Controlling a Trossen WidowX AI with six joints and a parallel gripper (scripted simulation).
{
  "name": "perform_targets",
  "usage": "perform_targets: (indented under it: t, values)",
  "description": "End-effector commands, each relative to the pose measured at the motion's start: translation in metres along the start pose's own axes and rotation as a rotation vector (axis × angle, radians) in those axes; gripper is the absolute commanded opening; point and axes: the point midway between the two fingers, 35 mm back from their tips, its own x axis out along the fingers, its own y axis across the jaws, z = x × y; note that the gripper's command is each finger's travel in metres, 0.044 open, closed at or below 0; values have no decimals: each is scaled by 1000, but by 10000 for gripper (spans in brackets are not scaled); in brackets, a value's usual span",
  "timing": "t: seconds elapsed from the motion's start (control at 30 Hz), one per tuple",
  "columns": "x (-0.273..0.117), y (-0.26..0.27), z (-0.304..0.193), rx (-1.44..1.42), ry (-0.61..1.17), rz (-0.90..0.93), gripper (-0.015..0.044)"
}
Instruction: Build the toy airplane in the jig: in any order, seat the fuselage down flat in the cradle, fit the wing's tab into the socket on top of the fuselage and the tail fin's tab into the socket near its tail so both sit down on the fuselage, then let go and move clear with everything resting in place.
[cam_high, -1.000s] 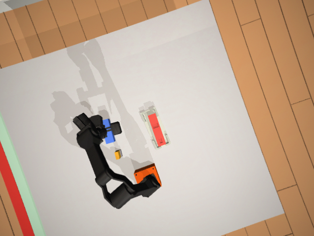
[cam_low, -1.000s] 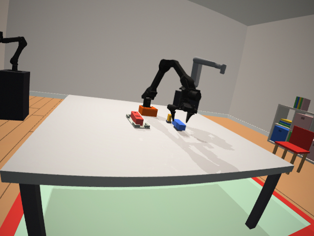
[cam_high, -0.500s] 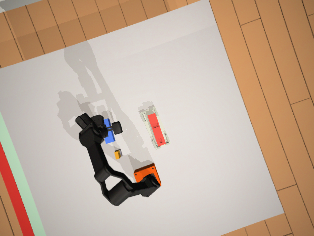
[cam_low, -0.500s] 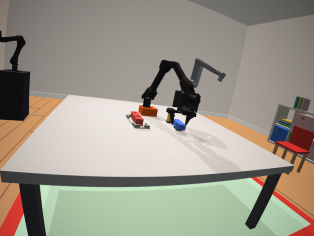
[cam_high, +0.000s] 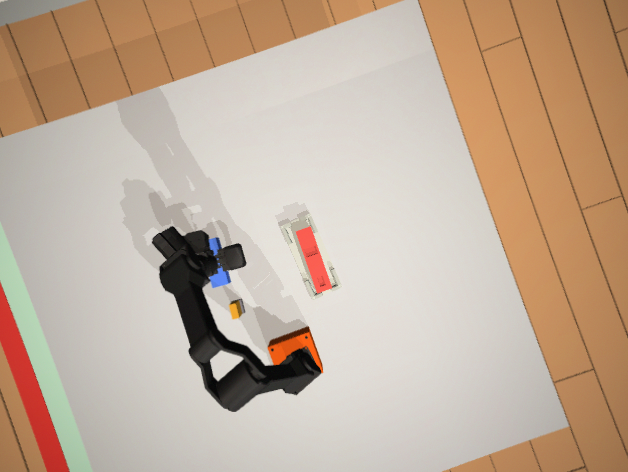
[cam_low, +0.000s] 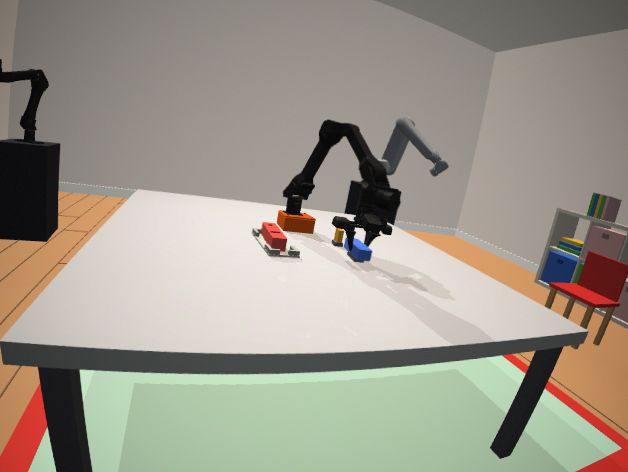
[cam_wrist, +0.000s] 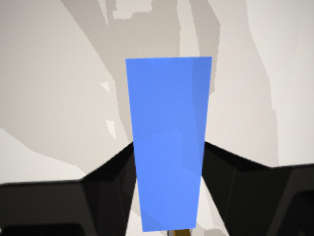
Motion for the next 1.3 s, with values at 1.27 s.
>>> perform_targets:
  t: [1.27]
  values:
    - [-111, 1, 2, 7, 4, 0, 0]
